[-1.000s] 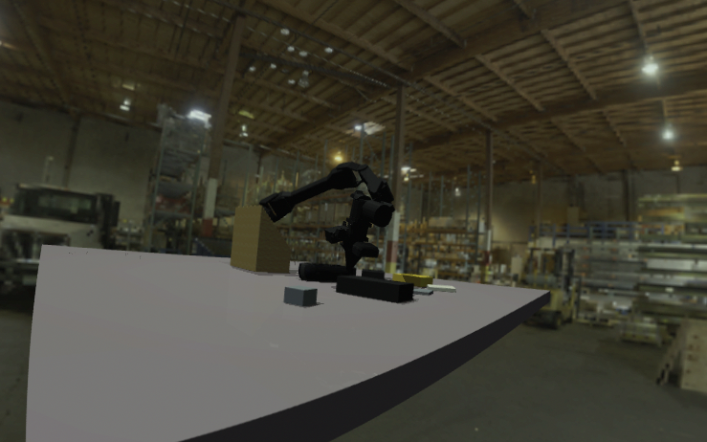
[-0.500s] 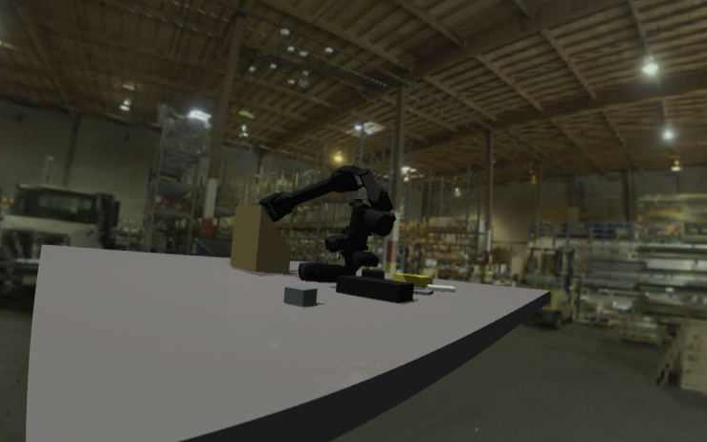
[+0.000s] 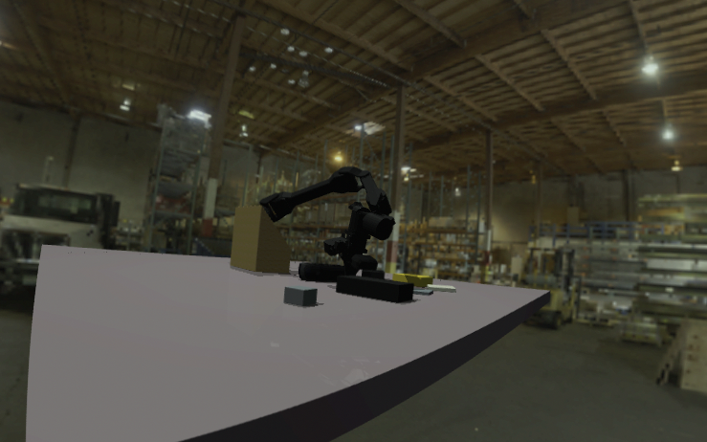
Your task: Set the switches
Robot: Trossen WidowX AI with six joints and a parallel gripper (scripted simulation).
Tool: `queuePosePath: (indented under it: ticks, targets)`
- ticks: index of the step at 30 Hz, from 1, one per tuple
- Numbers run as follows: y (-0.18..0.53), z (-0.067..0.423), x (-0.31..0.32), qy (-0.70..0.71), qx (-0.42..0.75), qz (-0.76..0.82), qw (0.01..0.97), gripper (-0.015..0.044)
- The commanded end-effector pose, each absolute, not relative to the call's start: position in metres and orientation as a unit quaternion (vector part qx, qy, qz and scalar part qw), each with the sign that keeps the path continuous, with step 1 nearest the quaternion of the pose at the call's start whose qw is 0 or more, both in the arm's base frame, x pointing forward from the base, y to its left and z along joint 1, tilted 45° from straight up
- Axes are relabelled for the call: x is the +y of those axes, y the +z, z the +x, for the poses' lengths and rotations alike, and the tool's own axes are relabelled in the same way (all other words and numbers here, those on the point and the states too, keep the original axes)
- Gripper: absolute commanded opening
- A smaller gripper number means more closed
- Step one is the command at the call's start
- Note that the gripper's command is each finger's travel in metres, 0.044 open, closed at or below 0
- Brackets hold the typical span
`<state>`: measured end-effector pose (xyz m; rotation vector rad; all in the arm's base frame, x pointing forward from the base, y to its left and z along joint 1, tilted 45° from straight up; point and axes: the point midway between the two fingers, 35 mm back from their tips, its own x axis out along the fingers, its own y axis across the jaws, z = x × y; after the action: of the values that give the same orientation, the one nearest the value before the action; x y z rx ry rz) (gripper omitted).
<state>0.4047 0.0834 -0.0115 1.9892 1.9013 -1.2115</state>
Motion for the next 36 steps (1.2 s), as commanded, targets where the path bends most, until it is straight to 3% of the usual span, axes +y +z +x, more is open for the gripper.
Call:
queuePosePath:
  ticks: [1, 36]
  targets:
    - [-0.012, 0.401, 0.086, -0.403, 0.632, 0.659, 0.062, 0.0]
    - [-0.008, 0.387, 0.093, -0.403, 0.632, 0.659, 0.062, 0.0]
